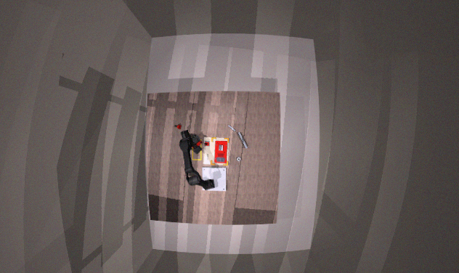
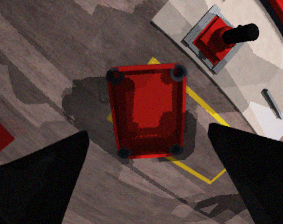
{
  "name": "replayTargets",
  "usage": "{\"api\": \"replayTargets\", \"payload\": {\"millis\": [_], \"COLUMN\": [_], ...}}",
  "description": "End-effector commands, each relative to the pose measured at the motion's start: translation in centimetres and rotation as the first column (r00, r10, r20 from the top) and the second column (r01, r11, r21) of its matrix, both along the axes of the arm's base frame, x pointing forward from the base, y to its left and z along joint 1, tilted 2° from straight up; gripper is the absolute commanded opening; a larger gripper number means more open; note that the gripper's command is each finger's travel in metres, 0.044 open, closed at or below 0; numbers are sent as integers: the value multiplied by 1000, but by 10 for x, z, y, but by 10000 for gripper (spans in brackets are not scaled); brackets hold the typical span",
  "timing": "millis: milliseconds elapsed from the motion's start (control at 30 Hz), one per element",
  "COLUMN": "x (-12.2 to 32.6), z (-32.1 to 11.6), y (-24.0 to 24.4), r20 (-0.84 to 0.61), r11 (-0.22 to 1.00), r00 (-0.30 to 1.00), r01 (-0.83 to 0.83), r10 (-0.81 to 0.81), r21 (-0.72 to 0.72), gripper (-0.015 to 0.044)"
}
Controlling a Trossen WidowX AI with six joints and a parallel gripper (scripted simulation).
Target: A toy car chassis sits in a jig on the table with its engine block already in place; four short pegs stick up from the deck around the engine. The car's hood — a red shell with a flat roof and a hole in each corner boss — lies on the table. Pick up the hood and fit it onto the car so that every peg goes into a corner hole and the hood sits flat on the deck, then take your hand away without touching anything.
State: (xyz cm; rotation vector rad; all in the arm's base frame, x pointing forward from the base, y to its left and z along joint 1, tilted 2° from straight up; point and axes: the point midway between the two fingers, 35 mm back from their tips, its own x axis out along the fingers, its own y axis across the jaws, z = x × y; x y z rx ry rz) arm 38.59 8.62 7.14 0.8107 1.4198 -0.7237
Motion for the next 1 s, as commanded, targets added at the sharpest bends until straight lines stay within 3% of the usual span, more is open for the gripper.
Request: {"api": "replayTargets", "payload": {"millis": [0, 967], "x": [-1, -2], "z": [-4, -24], "y": [0, 1], "r20": [-1, -1], "r11": [1000, 1000], "r00": [1000, 1000], "r01": [-3, -3], "r10": [3, 3], "r21": [-3, -3], "gripper": [440, 440]}}
